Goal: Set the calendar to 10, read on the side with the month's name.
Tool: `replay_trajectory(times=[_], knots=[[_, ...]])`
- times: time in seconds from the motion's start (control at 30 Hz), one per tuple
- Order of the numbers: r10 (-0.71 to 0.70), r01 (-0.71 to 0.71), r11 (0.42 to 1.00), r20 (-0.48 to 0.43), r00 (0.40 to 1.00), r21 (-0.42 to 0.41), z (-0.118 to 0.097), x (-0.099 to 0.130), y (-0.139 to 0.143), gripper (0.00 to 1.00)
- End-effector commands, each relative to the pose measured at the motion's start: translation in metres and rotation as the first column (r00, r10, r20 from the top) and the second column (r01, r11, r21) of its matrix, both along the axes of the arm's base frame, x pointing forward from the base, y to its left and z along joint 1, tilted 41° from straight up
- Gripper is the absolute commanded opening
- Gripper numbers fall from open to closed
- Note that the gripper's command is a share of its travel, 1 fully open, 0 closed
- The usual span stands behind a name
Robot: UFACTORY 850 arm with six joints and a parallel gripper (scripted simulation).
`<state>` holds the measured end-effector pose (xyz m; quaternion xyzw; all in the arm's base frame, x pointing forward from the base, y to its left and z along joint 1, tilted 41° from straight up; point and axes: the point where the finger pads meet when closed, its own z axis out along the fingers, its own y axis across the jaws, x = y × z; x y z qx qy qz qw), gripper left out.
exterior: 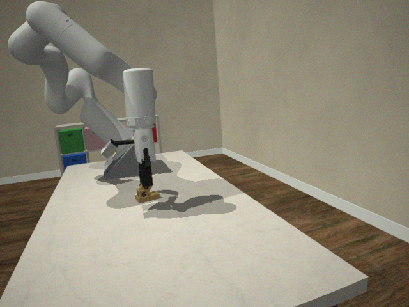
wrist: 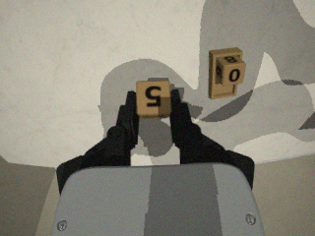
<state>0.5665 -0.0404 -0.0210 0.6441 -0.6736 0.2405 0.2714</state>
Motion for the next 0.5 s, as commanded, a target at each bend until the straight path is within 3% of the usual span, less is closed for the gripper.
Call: replay_trajectory(times=[0.0, 0.27, 0.47], knots=[[0.000, 0.000, 0.998, 0.003, 1.000, 0.067, 0.0006, 0.0006, 0.0000, 0.27], [-0.001, 0.000, 0.991, 0.008, 1.000, 0.133, 0.0034, 0.0004, -0.0020, 0.27], [-0.009, 0.007, 0.955, 0.006, 1.000, 0.298, 0.0030, -0.0014, -0.0035, 0.27]])
